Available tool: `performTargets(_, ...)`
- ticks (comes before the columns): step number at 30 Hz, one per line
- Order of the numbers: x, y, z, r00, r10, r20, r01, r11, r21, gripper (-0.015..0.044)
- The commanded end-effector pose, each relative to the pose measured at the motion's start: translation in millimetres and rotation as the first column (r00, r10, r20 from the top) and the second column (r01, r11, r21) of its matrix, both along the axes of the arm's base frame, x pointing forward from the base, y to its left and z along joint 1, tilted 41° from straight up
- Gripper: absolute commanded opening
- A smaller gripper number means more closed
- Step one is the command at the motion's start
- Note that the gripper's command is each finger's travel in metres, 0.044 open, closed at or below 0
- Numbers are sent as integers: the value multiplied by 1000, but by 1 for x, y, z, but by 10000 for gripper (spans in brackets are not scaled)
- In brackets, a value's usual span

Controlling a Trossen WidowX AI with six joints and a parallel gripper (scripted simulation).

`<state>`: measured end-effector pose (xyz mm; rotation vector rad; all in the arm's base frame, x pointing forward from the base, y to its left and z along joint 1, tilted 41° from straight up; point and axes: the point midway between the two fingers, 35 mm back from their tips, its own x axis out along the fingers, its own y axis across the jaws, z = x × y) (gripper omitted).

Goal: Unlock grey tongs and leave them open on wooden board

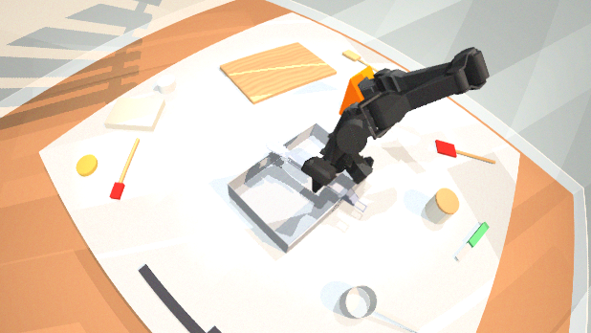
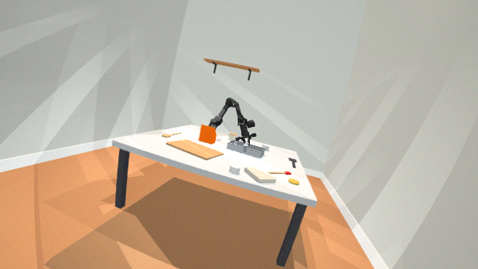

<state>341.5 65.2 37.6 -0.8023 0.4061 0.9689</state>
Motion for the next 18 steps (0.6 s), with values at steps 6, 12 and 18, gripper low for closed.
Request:
performTargets(6, 0, -40, 50, 999, -18, 37, 18, 1000, -3, -150)
performTargets(12, 0, -40, 50, 999, -18, 37, 18, 1000, -3, -150)
performTargets(18, 2, -39, 48, 1000, 9, -1, -9, 1000, -13, -150)
